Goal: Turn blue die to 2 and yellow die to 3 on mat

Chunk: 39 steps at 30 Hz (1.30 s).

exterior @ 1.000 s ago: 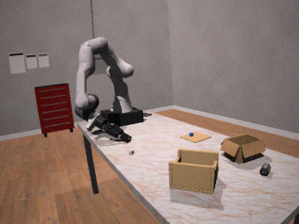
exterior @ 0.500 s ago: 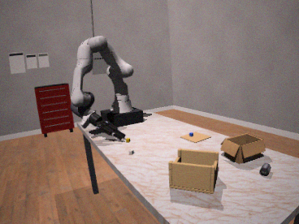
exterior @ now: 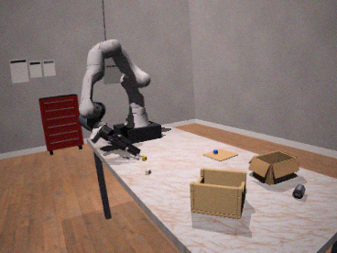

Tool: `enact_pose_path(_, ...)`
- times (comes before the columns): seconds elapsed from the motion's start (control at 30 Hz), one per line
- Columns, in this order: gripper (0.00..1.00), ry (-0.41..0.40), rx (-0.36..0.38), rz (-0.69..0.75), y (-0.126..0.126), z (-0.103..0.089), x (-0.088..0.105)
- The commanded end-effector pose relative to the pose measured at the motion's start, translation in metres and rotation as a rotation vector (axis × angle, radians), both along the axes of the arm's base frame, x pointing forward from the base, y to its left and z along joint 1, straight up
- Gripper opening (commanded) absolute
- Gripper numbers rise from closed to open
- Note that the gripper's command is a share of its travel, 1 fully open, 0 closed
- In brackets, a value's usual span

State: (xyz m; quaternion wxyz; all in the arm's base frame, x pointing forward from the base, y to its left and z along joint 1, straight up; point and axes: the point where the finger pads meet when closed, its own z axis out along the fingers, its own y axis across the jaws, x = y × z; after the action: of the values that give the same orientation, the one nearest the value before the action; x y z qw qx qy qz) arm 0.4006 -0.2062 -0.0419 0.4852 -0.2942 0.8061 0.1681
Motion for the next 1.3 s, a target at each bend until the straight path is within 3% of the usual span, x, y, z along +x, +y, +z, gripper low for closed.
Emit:
enact_pose_path(0.0, 0.29, 0.004, 0.011, -0.005, 0.0, 0.012, -0.001)
enact_pose_path(0.07, 0.29, 0.004, 0.011, -0.005, 0.0, 0.012, -0.001)
enact_pose_path(0.4, 0.29, 0.004, 0.011, -0.005, 0.0, 0.051, -0.001)
enact_pose_path(0.73, 0.29, 0.012, 0.004, -0.005, 0.0, 0.055, 0.0)
enact_pose_path(0.83, 0.29, 0.058, -0.036, -0.009, 0.002, 0.058, 0.003)
enact_pose_path(0.97, 0.29, 0.19, -0.157, -0.018, 0.008, 0.066, 0.013)
enact_pose_path(1.2, 0.29, 0.256, -0.213, -0.018, 0.011, 0.069, 0.018)
enact_pose_path(1.27, 0.29, 0.31, -0.262, -0.021, 0.014, 0.073, 0.023)
